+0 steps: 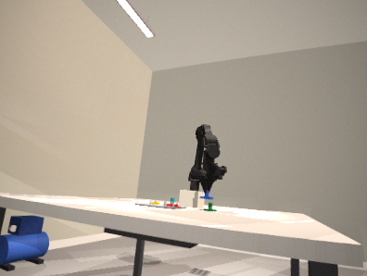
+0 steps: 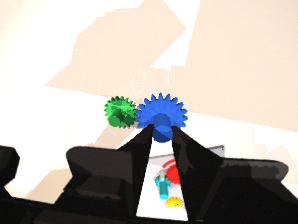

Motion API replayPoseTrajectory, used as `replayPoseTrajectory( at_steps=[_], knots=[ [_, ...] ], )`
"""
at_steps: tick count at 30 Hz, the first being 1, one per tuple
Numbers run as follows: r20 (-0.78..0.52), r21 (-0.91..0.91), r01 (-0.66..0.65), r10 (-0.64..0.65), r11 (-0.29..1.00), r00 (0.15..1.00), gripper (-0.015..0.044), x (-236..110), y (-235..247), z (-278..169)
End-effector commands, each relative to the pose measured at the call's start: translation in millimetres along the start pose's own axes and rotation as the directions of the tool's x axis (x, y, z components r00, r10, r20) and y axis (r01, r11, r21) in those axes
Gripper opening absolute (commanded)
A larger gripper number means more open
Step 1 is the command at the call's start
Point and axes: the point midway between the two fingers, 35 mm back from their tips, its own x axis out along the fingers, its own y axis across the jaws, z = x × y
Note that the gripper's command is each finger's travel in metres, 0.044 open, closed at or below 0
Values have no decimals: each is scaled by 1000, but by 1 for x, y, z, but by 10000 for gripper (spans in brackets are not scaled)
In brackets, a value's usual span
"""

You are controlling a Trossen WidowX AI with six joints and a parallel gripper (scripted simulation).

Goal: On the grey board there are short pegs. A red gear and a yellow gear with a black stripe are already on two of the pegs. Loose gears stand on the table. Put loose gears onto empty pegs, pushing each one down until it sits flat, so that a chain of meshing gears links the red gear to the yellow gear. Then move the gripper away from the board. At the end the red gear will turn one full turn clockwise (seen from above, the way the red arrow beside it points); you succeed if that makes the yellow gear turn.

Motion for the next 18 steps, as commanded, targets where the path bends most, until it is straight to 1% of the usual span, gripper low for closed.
replayPoseTrajectory(
  at_steps=[1, 18],
  knots=[
    [13, -2, 9, -9, 1000, 1000, 0, -21, -1, 1],
    [13, -2, 9, -9, 1000, 1000, 0, -80, 6, -5]
  ],
)
